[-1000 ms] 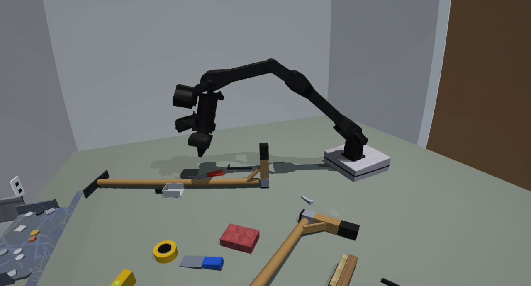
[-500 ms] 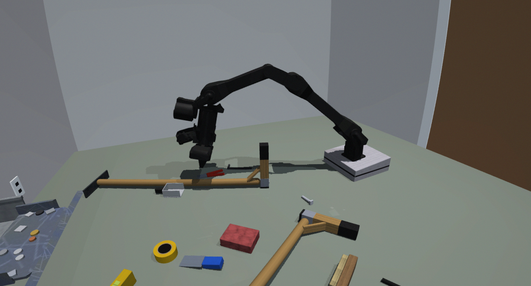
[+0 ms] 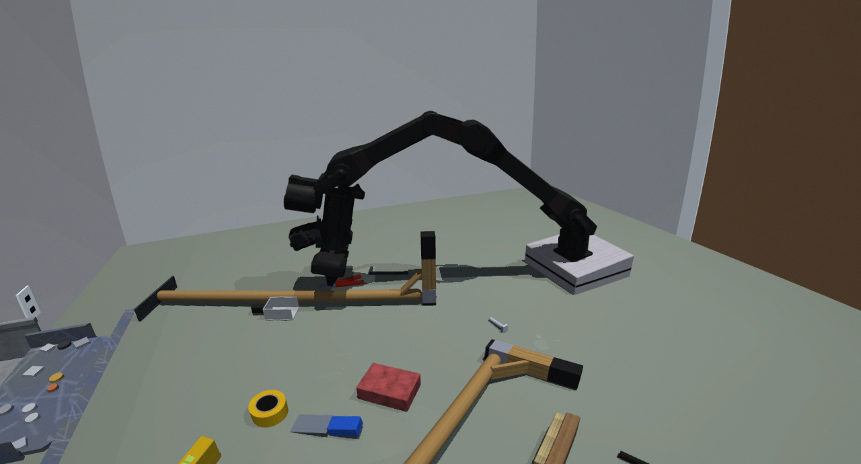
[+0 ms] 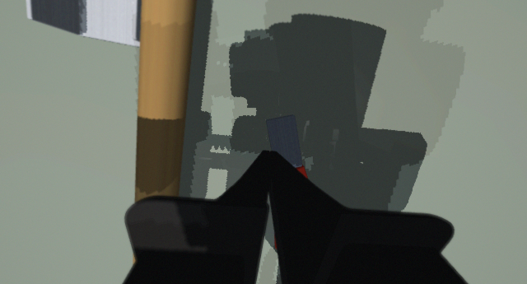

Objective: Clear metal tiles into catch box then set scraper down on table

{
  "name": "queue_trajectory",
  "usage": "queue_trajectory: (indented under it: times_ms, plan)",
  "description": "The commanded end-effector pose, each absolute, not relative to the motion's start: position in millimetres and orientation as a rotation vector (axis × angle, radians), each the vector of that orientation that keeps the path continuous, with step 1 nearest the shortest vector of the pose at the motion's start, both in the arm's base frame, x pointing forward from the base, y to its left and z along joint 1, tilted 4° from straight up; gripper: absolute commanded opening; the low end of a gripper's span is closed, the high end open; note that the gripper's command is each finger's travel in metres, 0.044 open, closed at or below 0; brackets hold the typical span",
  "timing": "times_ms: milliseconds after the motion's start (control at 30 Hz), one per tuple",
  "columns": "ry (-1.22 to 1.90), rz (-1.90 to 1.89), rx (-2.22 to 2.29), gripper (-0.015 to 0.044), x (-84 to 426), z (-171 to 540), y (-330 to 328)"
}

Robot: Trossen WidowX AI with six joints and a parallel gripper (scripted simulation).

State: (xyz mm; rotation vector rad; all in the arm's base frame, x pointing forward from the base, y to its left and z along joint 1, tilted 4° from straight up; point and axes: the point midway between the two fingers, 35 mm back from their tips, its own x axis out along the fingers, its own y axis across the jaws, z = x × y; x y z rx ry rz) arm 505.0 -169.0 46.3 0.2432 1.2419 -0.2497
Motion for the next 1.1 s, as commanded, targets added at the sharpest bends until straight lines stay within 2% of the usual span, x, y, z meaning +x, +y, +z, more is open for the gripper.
queue_trajectory:
  times_ms: [0, 1067]
  plan:
    - [1.243, -0.250, 0.238, 0.0000, 506.1, 44.7, -166.9]
    - [1.244, -0.248, 0.241, 0.0000, 520.9, 46.8, -139.1]
